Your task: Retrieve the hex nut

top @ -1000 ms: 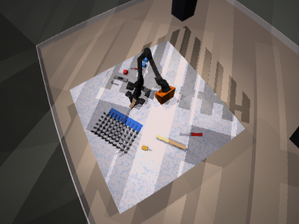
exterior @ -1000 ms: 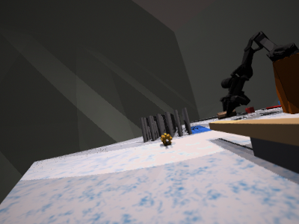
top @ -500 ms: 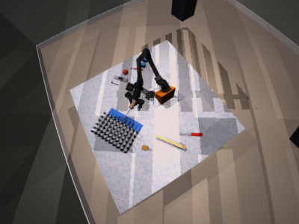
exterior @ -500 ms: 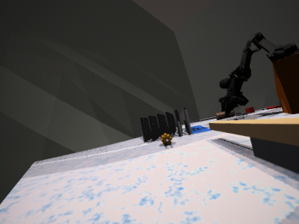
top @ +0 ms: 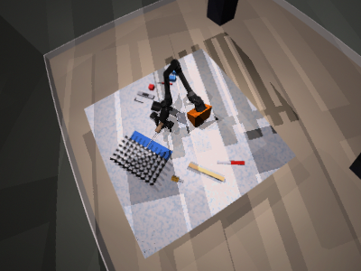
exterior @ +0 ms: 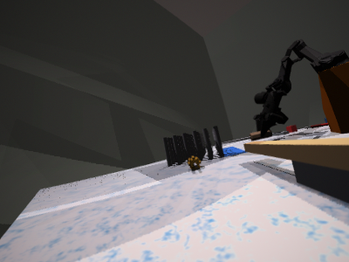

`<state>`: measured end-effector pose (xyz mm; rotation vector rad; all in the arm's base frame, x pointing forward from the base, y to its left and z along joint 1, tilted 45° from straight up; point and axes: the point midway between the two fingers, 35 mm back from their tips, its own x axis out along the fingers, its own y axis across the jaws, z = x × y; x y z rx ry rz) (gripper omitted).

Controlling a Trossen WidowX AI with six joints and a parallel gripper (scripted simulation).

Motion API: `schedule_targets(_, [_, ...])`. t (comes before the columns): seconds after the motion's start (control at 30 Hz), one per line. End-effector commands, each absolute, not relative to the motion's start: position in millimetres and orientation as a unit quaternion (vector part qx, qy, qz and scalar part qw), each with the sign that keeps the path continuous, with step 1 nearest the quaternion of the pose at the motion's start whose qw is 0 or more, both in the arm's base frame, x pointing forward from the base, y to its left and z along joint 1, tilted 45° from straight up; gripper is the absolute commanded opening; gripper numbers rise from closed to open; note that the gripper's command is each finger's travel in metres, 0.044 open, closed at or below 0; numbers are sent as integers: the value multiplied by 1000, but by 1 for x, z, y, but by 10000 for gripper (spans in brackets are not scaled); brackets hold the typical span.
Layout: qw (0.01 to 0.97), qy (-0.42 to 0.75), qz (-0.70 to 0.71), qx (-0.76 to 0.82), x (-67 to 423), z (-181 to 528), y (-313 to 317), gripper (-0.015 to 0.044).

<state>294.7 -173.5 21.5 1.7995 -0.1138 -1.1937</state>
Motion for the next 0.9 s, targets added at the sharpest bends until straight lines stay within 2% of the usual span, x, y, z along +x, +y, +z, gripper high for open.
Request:
schedule_targets(0.0, [470,-46,-486,735,299,20,-172,0])
schedule_targets(0.87, [470,-46,-485,736,314,16,-169,0])
